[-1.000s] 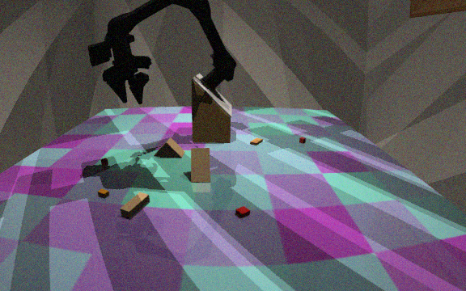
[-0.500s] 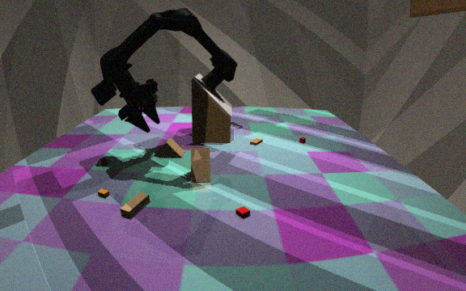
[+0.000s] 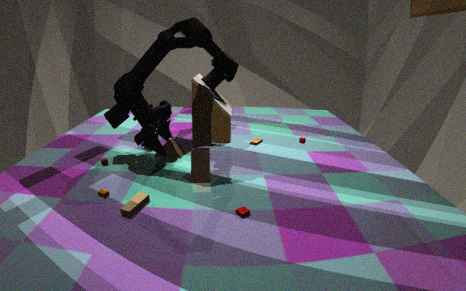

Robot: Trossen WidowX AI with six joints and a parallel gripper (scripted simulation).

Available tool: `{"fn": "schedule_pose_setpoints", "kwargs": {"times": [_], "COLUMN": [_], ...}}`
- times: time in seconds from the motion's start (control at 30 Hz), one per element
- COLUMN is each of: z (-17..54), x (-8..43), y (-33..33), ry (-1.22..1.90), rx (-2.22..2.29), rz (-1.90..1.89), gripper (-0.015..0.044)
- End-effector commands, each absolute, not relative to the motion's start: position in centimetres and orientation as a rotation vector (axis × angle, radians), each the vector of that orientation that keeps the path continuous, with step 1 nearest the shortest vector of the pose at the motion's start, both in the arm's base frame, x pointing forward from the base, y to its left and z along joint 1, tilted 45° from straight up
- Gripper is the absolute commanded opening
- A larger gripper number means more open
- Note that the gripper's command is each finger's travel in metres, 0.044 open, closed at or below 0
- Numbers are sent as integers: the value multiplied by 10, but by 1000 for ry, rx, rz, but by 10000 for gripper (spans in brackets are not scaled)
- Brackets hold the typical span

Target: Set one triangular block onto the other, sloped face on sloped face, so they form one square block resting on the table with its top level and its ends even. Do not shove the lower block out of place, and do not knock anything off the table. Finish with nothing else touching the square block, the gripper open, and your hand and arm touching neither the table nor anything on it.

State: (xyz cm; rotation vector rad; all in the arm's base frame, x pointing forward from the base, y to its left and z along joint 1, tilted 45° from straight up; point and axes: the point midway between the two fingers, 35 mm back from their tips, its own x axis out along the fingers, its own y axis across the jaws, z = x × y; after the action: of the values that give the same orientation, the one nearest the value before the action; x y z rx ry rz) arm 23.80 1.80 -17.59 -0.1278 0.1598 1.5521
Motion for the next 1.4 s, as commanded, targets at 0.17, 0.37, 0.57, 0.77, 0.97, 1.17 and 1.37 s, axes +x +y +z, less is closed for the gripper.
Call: {"fn": "schedule_pose_setpoints", "kwargs": {"times": [0.17, 0.37, 0.57, 0.77, 0.97, 1.17, 1.37], "z": [-177, -177, -177, -177, -163, -145, -125], "x": [239, 239, 239, 239, 241, 243, 242], "y": [20, 20, 20, 20, 5, -15, -35], "ry": [159, 159, 159, 159, 163, 166, 166], "rx": [-126, -126, -126, -126, -129, -131, -131], "rz": [1550, 1550, 1550, 1550, 1549, 1549, 1549], "gripper": [414, 256, 177, 78, 0, 0, 0]}}
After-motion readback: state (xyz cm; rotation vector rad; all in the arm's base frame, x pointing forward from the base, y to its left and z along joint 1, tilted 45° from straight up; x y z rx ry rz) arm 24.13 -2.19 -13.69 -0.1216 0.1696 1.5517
